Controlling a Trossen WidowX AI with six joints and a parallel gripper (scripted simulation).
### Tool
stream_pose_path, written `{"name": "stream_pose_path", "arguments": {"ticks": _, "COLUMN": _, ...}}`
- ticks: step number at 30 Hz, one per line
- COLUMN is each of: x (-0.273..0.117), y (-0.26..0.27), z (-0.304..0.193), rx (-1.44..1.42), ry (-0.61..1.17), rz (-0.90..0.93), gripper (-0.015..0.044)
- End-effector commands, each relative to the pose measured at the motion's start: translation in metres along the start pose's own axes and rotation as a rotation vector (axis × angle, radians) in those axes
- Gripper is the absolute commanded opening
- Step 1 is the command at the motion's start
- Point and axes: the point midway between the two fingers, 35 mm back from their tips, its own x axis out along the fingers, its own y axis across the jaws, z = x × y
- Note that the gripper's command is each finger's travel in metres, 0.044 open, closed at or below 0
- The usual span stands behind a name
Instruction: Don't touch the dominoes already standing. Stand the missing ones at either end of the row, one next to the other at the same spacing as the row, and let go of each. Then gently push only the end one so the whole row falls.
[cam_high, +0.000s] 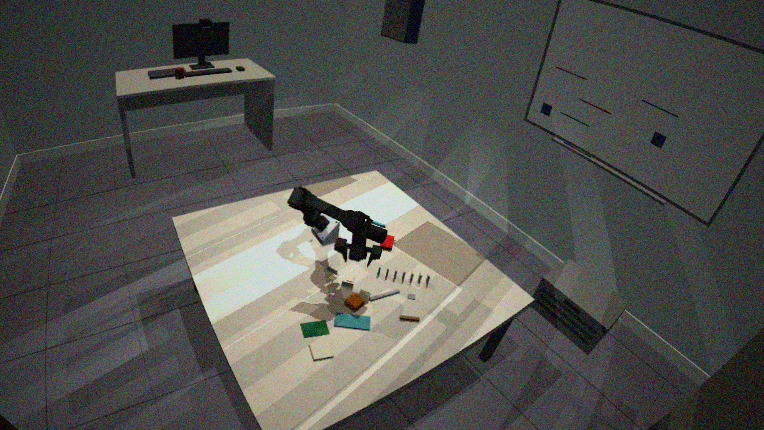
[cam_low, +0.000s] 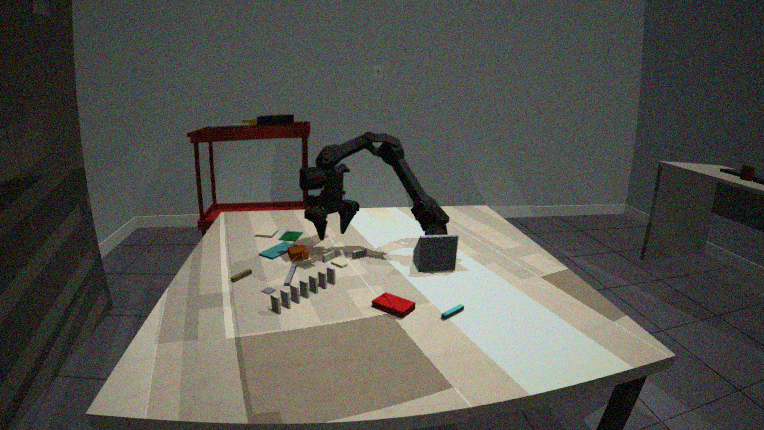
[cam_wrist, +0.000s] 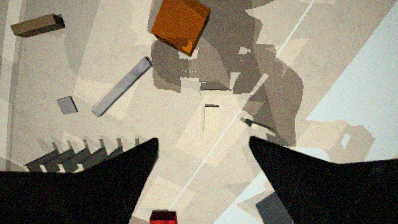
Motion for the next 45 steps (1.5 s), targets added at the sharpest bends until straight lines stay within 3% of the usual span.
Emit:
{"name": "stream_pose_path", "arguments": {"ticks": 1, "x": 0.018, "y": -0.012, "z": 0.011, "rx": 0.026, "ry": 0.009, "rz": -0.043, "gripper": 0.044}}
{"name": "stream_pose_path", "arguments": {"ticks": 4, "x": 0.023, "y": -0.012, "z": 0.011, "rx": 0.026, "ry": 0.01, "rz": -0.043, "gripper": 0.044}}
{"name": "stream_pose_path", "arguments": {"ticks": 12, "x": 0.081, "y": -0.017, "z": 0.009, "rx": 0.026, "ry": 0.007, "rz": -0.044, "gripper": 0.044}}
{"name": "stream_pose_path", "arguments": {"ticks": 32, "x": 0.097, "y": -0.022, "z": 0.008, "rx": 0.026, "ry": 0.006, "rz": -0.046, "gripper": 0.044}}
{"name": "stream_pose_path", "arguments": {"ticks": 45, "x": 0.097, "y": -0.022, "z": 0.008, "rx": 0.026, "ry": 0.006, "rz": -0.046, "gripper": 0.0107}}
